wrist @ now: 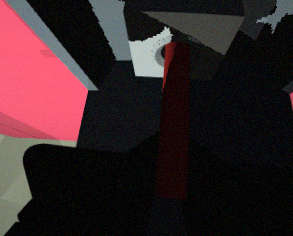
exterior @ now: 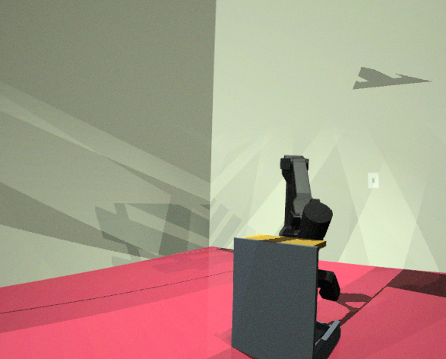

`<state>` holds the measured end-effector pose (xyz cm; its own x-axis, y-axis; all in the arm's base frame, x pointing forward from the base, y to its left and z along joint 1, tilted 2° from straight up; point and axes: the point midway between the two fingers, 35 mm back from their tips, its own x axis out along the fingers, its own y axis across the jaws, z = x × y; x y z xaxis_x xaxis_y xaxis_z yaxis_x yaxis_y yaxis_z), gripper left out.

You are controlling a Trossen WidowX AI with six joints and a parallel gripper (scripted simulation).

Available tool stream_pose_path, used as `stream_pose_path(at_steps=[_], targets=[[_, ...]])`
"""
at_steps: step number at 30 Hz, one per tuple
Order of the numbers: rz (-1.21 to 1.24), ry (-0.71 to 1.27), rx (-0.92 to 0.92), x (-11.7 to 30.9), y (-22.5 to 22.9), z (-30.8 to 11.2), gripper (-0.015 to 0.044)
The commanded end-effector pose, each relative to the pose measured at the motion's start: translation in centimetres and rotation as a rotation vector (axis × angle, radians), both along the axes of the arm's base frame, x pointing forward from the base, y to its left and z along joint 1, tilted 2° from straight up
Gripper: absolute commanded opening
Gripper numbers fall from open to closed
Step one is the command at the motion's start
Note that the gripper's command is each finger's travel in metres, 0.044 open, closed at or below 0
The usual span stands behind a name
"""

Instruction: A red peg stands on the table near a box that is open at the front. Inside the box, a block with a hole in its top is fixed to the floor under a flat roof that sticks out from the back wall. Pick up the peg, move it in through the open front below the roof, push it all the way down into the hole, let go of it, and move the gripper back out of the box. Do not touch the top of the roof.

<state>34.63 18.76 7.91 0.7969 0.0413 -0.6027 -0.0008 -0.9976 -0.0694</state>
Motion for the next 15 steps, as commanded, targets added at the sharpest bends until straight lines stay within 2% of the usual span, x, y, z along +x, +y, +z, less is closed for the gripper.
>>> stream_pose_path(at_steps=[1, 15], targets=[[0.003, 0.016, -0.012, -0.14, -0.05, -1.0, 0.0], [0.003, 0.016, -0.012, -0.13, -0.04, -1.29, 0.0]])
